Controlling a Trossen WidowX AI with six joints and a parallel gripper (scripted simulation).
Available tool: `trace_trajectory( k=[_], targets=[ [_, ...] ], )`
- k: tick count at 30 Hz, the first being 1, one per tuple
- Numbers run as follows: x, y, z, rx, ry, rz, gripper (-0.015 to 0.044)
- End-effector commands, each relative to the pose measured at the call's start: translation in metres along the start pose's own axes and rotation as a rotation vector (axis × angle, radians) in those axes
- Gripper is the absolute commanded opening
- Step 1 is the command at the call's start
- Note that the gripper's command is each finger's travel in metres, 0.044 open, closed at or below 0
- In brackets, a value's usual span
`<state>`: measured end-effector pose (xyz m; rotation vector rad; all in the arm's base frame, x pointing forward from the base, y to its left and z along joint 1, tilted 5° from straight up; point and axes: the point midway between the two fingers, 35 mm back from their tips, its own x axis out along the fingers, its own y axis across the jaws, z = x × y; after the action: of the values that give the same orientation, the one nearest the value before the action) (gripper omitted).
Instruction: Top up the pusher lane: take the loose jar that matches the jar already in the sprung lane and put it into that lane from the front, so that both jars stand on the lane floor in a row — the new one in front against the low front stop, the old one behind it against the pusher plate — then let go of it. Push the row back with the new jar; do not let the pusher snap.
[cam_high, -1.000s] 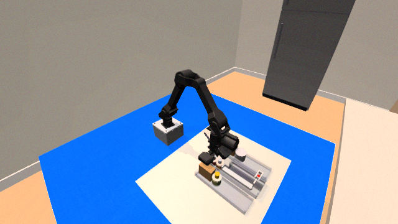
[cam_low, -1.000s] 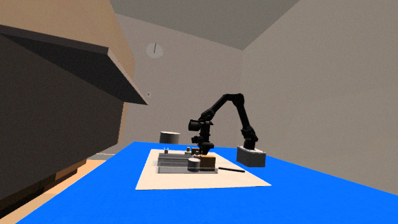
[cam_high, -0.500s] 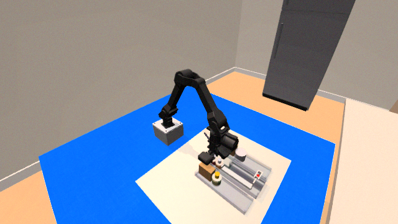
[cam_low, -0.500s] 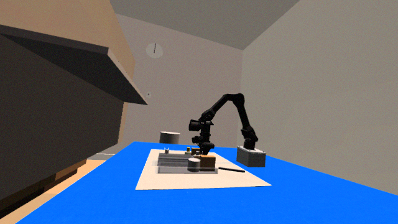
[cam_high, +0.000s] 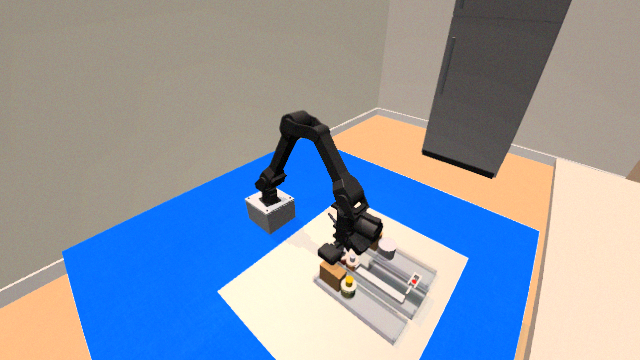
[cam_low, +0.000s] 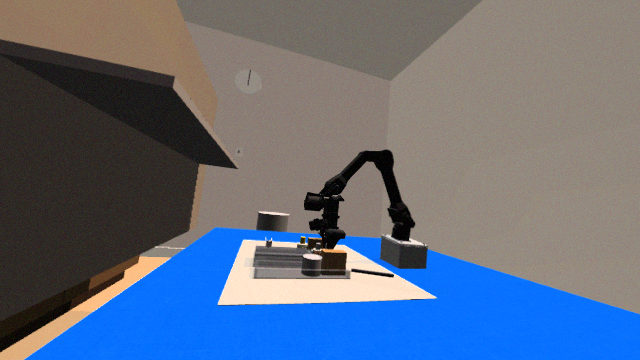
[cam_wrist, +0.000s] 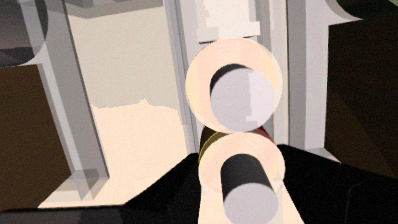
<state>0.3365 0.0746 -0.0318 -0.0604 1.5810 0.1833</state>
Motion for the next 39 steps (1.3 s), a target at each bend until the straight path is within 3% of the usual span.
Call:
trace_trajectory(
  k=[1,23,33,39],
  targets=[
    [-0.0003,0.0006,0.002,0.002,-0.013,0.002,0.0],
    [0.0001,-0.0001,-0.0027,0.002,-0.012,0.002,0.0],
    [0.0001,-0.0001,-0.0022,0.002,-0.012,0.002,0.0263],
    [-0.0057,-0.0001,-0.0021,0.002,-0.012,0.002,0.028]
  ],
)
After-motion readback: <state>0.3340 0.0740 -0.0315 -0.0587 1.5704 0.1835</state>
